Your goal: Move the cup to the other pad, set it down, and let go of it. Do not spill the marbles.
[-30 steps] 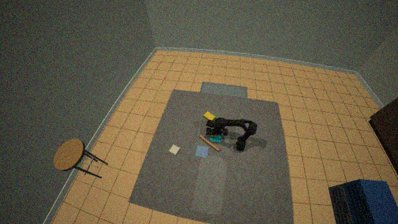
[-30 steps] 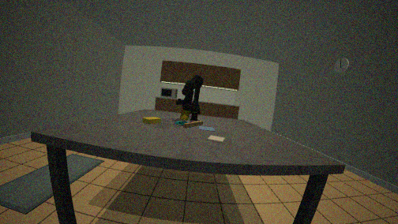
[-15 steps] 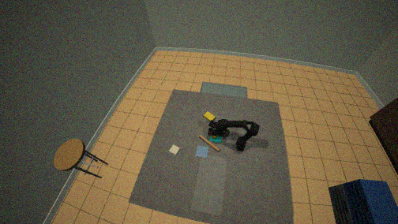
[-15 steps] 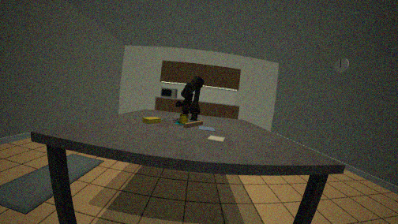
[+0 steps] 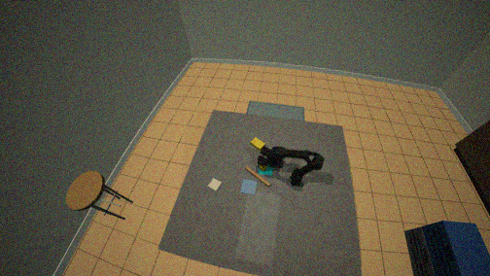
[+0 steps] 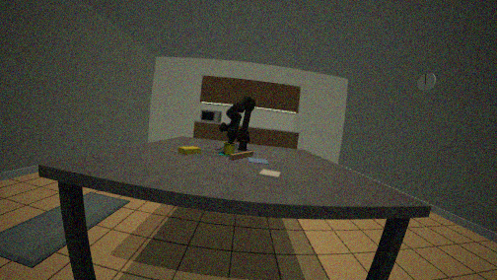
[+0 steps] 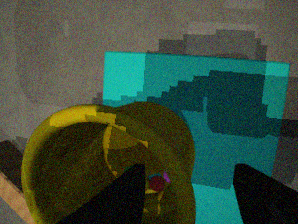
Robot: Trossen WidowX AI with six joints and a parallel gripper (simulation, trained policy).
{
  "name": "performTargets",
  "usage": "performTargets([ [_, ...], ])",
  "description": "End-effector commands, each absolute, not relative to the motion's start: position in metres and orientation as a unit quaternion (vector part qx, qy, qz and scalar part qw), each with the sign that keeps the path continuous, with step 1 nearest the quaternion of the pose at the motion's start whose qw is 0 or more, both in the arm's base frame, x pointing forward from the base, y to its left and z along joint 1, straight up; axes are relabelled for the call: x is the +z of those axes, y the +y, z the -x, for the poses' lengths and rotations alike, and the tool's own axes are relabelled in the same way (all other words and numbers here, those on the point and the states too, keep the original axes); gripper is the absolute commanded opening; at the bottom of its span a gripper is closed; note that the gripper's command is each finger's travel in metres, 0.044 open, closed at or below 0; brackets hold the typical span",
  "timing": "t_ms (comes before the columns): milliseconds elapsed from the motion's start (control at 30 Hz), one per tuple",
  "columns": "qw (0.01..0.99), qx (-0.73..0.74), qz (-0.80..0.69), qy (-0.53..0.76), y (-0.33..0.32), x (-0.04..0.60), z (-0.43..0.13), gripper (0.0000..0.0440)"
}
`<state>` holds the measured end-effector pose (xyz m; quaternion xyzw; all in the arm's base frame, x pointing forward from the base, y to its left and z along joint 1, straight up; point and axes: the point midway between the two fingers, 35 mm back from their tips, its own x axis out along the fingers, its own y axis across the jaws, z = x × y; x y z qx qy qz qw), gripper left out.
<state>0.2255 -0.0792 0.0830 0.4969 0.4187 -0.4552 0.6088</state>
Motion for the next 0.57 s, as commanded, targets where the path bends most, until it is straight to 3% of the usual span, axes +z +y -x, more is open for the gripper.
performTargets([
  [0,0.613,-0.448,-0.502,0.413,-0.078,0.087,-0.223,0.0196],
  [533,0.627,-0.433,-0.526,0.376,-0.080,0.116,-0.212,0.0283],
])
